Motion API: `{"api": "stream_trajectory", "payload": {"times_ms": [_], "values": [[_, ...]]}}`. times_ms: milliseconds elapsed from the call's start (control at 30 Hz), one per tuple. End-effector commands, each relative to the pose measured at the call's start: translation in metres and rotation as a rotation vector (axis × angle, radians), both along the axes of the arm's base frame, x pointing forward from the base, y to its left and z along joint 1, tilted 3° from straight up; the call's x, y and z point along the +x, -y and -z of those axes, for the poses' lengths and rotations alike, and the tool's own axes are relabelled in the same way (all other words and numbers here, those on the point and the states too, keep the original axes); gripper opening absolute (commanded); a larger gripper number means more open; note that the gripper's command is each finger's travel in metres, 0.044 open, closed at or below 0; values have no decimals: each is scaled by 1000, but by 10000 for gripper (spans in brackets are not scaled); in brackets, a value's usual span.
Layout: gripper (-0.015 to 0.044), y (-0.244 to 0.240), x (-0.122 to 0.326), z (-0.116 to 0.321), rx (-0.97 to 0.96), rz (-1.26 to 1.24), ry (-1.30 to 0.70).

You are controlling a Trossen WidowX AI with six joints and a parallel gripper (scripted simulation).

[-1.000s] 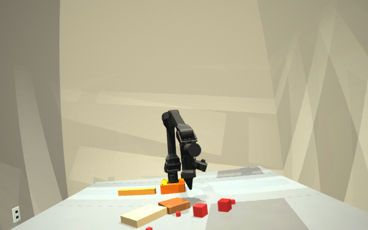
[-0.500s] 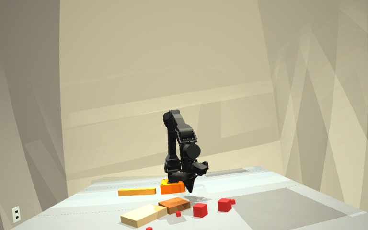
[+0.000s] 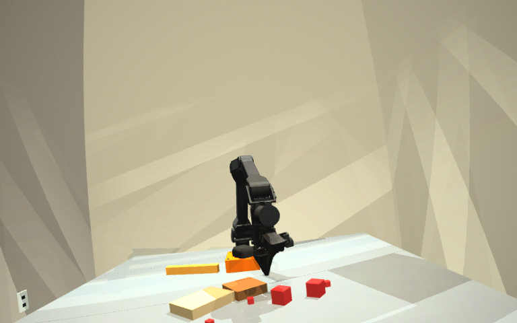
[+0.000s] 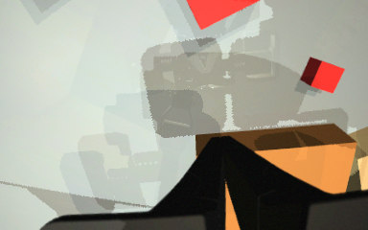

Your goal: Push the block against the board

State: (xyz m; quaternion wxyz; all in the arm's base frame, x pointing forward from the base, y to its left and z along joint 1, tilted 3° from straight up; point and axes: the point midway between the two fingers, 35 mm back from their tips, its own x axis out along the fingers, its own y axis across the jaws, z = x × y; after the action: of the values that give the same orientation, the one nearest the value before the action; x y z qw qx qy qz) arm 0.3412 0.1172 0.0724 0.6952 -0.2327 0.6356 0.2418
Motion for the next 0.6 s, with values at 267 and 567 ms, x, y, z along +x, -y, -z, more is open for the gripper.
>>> {"api": "stream_trajectory", "payload": {"times_ms": [267, 567], "values": [[0, -3, 7, 54, 6, 31, 0], [0, 0, 4, 54, 6, 31, -1]]}}
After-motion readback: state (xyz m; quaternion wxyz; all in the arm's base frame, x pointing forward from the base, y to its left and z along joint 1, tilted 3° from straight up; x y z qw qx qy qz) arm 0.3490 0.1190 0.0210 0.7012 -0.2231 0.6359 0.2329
